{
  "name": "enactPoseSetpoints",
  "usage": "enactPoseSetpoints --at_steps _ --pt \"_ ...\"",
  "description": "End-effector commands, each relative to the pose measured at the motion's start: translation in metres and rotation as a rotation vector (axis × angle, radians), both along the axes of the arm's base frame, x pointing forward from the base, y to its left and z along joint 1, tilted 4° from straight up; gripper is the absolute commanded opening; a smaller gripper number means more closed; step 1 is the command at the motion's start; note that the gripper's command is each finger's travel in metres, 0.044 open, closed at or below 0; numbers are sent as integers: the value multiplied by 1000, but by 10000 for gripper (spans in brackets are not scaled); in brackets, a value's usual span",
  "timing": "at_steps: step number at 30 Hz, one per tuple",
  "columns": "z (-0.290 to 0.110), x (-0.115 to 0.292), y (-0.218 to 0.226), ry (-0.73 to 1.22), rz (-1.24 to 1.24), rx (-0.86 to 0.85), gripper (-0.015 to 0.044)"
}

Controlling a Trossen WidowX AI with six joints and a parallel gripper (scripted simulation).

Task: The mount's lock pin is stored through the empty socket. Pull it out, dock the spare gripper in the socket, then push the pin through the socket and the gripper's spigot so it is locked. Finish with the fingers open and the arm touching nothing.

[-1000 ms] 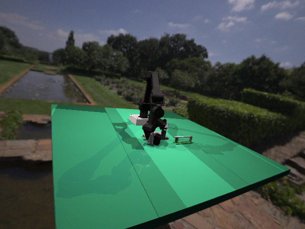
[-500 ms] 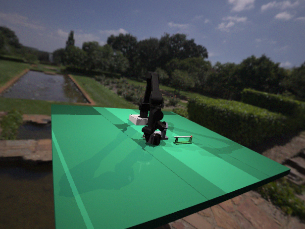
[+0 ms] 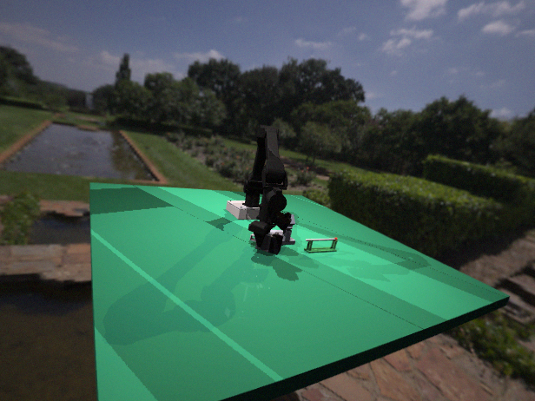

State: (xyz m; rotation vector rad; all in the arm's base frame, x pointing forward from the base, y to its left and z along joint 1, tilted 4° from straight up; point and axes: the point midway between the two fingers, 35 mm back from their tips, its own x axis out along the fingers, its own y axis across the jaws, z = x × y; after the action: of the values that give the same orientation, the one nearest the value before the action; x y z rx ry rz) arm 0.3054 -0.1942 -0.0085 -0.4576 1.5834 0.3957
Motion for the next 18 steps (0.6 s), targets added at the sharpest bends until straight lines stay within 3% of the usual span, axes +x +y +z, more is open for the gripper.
enactPoseSetpoints --at_steps 1,8,18 --pt "12 2 0 -4 4 -4 0" --pt "48 3 2 -4 4 -4 0" --pt "43 1 2 -9 -131 -6 0"
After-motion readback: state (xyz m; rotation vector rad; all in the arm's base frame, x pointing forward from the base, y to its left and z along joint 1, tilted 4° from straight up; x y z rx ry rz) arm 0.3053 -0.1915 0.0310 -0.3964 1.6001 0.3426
